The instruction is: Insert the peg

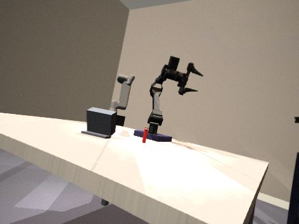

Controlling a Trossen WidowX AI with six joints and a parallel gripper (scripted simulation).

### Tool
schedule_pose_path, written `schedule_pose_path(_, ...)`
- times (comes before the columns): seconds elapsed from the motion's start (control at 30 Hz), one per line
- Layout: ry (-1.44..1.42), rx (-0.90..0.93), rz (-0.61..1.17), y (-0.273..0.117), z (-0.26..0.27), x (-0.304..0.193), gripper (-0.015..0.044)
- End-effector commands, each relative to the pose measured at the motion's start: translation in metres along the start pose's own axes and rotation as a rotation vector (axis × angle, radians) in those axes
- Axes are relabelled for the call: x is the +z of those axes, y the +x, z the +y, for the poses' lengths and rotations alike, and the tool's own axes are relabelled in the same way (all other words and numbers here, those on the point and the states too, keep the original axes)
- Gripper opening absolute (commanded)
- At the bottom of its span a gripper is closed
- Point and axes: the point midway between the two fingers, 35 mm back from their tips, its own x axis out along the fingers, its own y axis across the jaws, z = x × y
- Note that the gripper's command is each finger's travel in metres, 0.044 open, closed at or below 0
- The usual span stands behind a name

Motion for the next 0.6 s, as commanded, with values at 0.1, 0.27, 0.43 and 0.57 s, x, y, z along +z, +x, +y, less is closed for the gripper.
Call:
schedule_pose_path(0.1, 0.056, 0.097, 0.147, 0.001, 0.023, -0.043, 0.0440)
schedule_pose_path(0.27, 0.106, 0.184, 0.238, -0.002, 0.045, -0.070, 0.0440)
schedule_pose_path(0.43, 0.157, 0.280, 0.321, -0.008, 0.070, -0.094, 0.0440)
schedule_pose_path(0.57, 0.201, 0.364, 0.379, -0.014, 0.091, -0.110, 0.0440)
